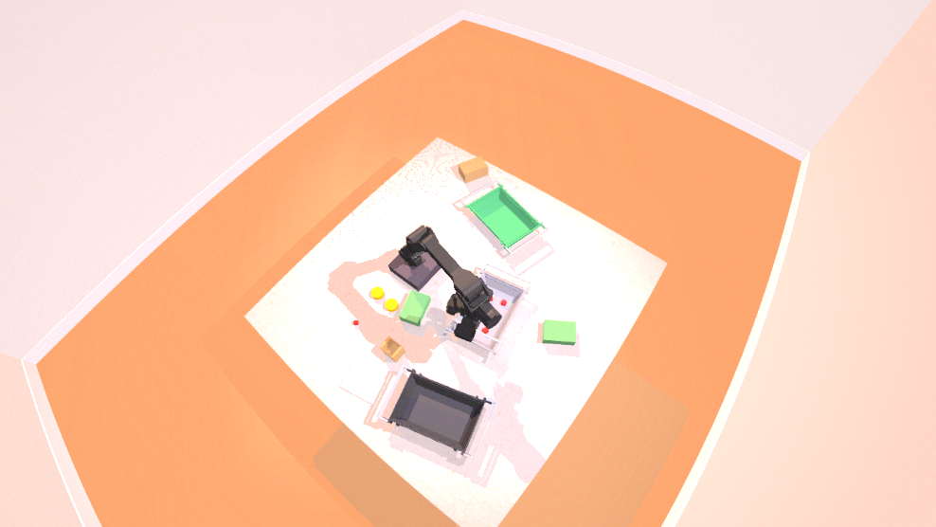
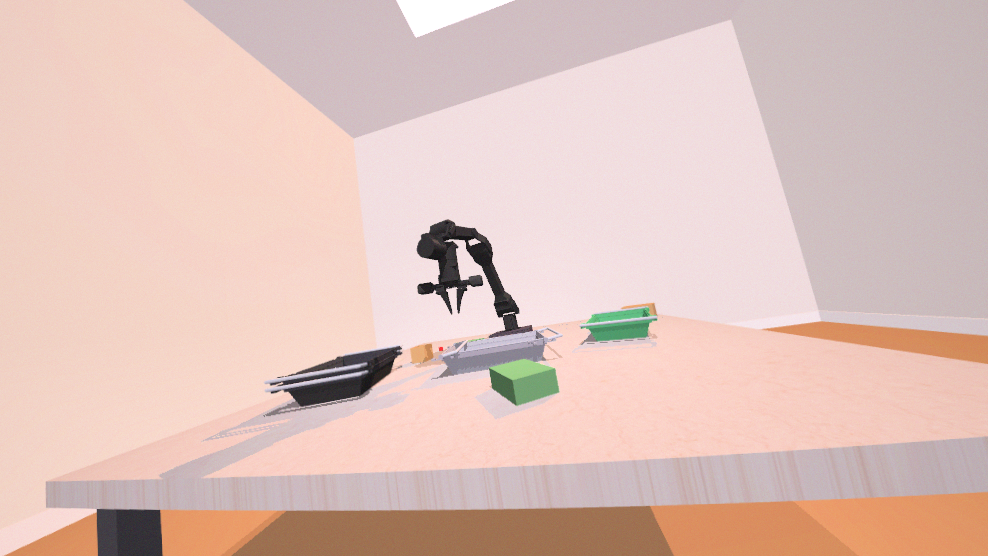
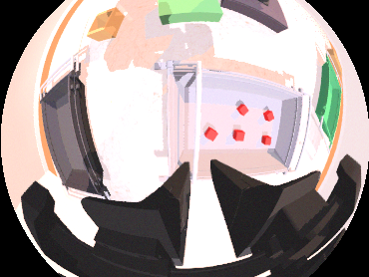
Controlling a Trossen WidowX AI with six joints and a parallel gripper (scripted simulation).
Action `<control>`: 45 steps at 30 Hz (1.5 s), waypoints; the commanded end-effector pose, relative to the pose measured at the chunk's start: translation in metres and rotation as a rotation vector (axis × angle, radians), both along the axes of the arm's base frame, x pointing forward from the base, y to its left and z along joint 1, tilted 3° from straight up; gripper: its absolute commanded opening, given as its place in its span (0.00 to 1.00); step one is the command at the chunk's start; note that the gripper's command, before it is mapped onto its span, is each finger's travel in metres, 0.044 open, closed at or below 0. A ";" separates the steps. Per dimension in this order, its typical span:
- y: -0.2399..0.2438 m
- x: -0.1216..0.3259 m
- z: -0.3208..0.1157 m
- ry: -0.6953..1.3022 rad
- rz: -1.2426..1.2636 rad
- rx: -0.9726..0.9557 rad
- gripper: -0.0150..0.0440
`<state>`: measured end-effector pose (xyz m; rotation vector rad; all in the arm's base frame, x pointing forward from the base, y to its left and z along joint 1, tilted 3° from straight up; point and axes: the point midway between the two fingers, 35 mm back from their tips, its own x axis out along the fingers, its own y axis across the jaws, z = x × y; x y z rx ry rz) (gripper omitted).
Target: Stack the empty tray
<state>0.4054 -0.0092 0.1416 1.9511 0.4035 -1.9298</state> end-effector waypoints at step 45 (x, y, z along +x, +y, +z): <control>0.251 -0.102 -0.067 0.128 3.049 -0.043 0.39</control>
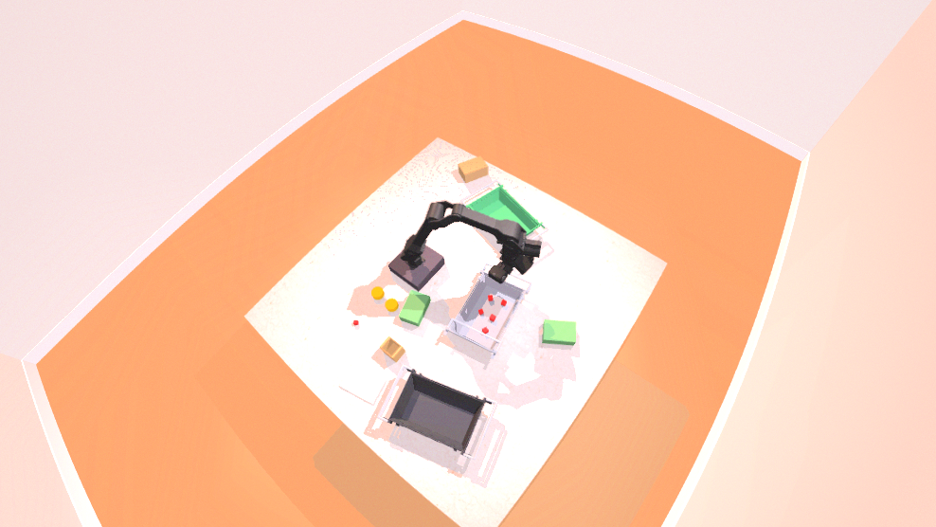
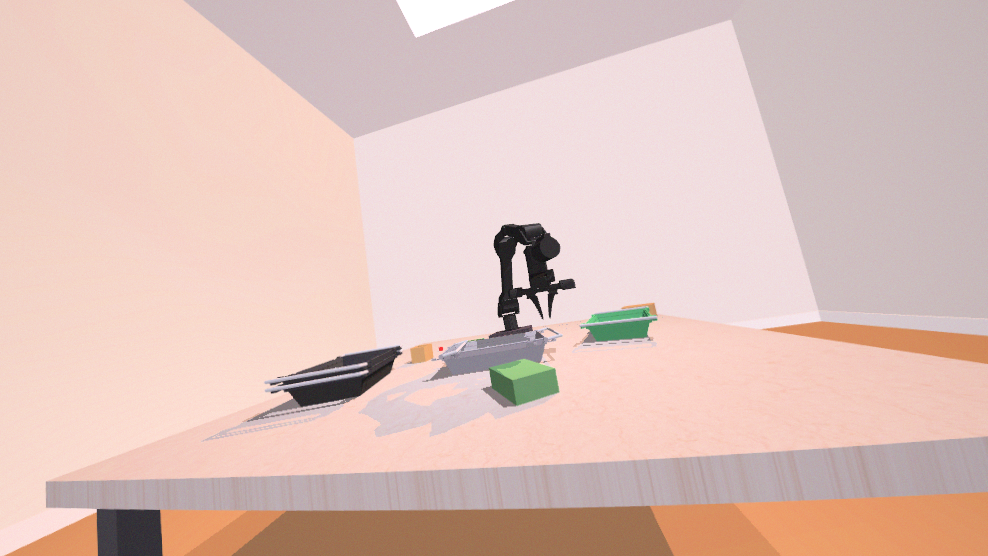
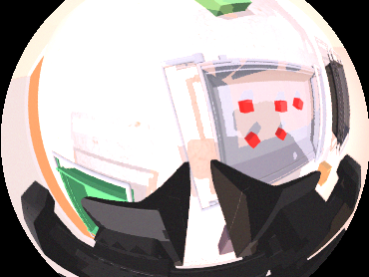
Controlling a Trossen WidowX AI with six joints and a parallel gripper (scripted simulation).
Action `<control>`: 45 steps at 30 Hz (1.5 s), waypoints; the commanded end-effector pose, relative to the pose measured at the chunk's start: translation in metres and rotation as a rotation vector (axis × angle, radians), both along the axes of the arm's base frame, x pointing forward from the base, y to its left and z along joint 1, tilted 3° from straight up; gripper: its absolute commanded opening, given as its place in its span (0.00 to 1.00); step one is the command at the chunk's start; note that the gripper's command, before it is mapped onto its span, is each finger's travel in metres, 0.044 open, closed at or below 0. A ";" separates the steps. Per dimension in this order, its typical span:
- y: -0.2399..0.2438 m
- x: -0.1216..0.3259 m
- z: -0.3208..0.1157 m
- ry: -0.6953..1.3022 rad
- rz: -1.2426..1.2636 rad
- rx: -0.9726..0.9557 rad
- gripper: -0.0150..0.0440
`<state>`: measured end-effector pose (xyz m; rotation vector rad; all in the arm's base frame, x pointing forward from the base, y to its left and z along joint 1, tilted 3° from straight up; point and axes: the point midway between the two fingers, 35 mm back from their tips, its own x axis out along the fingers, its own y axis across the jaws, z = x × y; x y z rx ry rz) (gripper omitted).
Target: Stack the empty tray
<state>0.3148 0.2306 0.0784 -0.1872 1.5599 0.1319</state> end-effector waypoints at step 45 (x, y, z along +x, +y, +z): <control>-0.027 0.004 -0.027 0.007 0.172 -0.001 0.39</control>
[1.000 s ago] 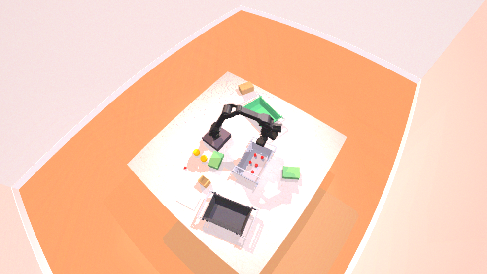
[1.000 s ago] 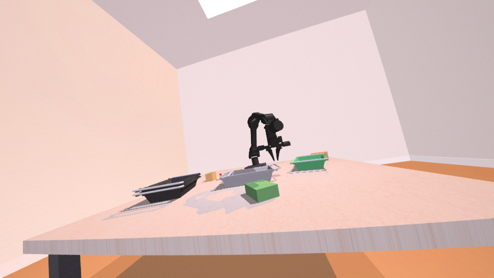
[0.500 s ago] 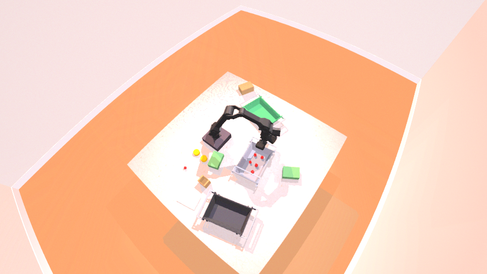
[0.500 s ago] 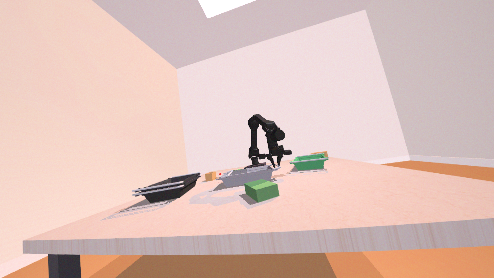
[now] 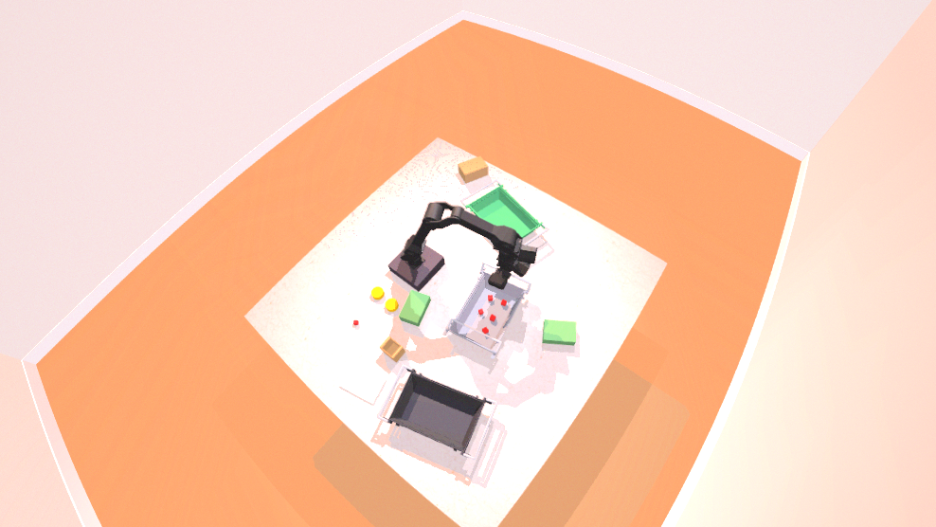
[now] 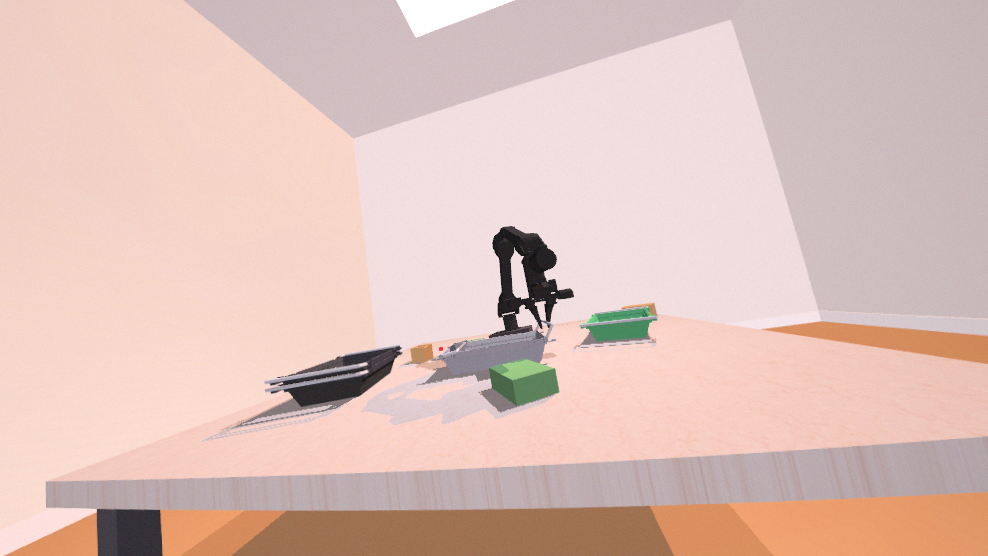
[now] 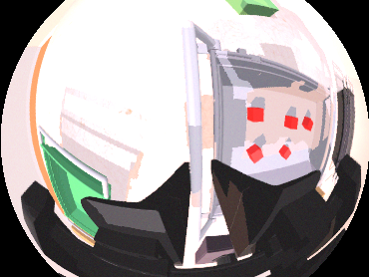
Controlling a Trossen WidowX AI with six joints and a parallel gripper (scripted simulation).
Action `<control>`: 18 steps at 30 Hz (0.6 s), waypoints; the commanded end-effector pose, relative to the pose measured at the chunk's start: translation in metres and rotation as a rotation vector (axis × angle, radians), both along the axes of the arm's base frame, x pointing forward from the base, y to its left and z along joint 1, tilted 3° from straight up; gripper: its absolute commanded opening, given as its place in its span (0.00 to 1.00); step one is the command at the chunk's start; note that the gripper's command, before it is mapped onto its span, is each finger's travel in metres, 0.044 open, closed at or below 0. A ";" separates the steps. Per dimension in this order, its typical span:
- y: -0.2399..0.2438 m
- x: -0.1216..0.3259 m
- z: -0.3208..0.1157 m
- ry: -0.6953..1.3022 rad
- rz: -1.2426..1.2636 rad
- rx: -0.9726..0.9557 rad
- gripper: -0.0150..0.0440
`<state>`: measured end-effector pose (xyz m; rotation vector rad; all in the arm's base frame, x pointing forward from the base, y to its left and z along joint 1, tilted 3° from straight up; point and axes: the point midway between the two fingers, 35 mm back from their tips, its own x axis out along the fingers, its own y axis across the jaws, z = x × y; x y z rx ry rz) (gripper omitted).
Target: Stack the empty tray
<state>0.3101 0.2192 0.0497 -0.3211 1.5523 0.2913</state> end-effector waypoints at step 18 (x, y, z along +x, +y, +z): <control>-0.046 0.022 0.003 -0.008 -0.015 -0.018 0.39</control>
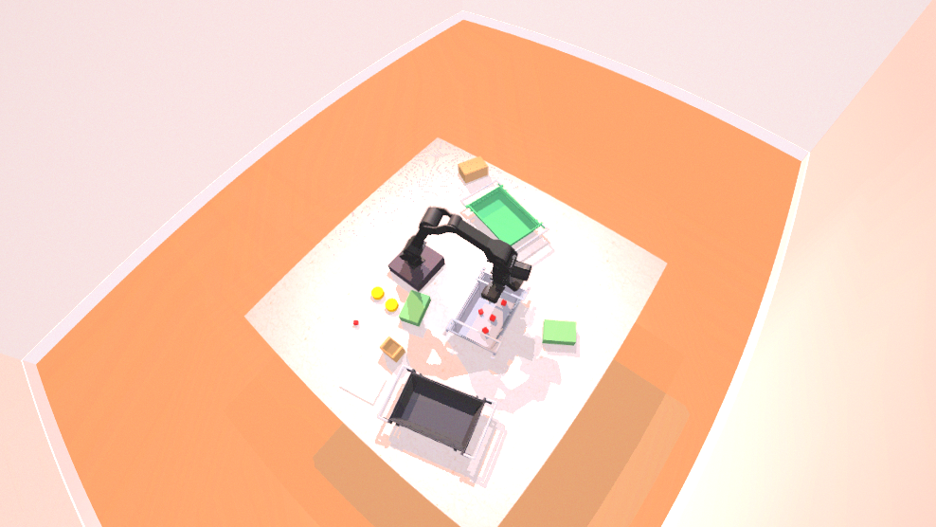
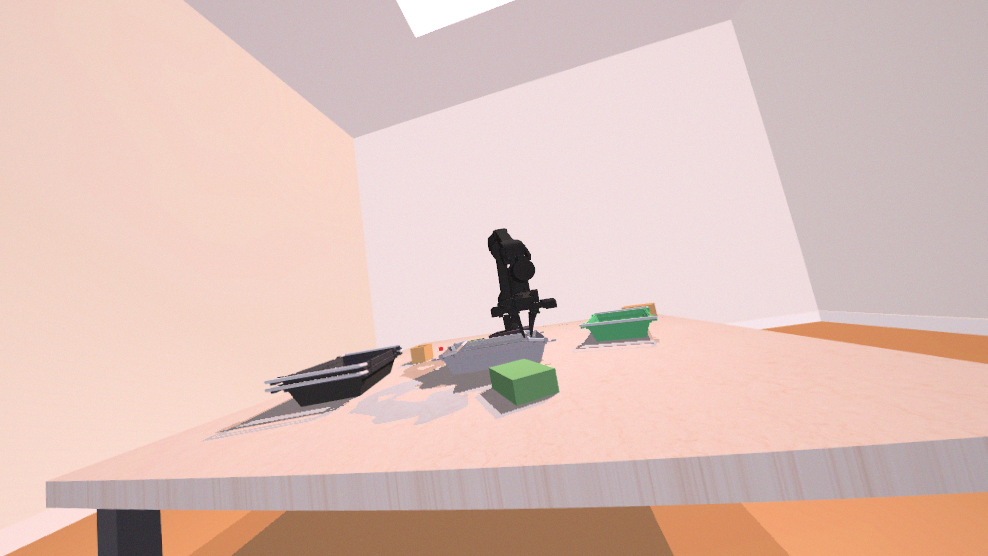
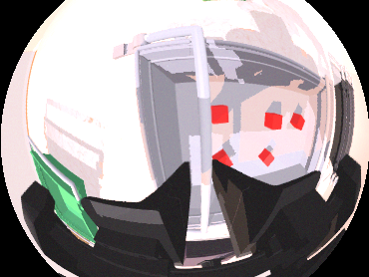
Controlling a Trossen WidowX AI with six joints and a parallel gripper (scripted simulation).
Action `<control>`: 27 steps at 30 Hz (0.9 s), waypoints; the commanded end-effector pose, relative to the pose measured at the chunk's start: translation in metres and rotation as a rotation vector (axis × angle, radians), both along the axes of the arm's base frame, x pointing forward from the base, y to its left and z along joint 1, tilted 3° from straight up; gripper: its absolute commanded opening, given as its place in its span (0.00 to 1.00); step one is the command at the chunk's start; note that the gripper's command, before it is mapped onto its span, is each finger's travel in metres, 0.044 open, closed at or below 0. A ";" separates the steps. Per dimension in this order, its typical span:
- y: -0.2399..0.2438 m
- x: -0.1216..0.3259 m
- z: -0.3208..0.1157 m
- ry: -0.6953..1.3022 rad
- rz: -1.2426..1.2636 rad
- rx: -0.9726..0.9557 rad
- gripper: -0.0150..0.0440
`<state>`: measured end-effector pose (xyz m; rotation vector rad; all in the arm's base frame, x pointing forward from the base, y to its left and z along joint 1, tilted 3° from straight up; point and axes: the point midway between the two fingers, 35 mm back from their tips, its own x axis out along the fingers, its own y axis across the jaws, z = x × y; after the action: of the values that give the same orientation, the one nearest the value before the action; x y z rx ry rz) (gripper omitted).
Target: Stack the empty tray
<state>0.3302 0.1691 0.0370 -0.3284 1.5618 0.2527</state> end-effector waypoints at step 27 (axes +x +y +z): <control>0.005 0.000 0.032 -0.006 0.009 0.007 0.39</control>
<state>0.3302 0.1744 0.0688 -0.3306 1.5549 0.2633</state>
